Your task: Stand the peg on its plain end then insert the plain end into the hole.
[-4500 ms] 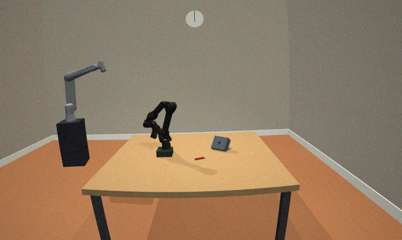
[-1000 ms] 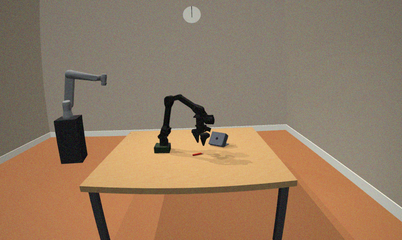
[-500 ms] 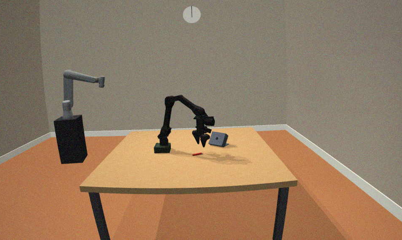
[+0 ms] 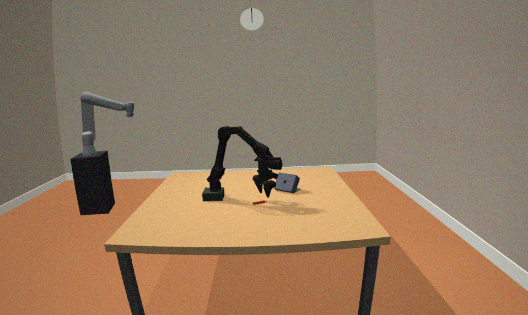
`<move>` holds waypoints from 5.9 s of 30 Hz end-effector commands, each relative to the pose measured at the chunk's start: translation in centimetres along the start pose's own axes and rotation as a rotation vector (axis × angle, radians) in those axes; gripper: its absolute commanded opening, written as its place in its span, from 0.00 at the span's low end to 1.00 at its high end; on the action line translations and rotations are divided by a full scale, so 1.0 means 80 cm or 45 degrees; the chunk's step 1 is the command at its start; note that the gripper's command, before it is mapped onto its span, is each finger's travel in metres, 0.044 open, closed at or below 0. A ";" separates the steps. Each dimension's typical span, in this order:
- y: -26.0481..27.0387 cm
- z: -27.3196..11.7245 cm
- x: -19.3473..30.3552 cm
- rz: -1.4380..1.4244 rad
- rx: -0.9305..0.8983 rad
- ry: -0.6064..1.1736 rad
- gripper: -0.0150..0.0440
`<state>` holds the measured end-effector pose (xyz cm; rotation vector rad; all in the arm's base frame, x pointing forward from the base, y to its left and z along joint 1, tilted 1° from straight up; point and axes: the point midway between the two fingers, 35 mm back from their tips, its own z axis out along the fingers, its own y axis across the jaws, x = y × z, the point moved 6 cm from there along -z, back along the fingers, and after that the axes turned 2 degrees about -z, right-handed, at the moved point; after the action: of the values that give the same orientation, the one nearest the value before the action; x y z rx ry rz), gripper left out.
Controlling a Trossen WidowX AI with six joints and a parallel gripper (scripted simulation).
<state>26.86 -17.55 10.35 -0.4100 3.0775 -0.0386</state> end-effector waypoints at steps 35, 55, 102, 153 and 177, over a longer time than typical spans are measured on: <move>0.004 0.050 0.002 0.007 -0.006 -0.003 0.47; 0.004 0.050 0.002 0.007 -0.006 -0.003 0.34; 0.005 0.027 0.054 0.002 0.014 -0.475 0.34; 0.007 0.027 0.119 0.004 0.034 -1.029 0.34; 0.008 0.037 0.149 0.004 0.043 -1.291 0.34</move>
<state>15.56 -20.10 7.11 -0.2880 2.1040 0.0888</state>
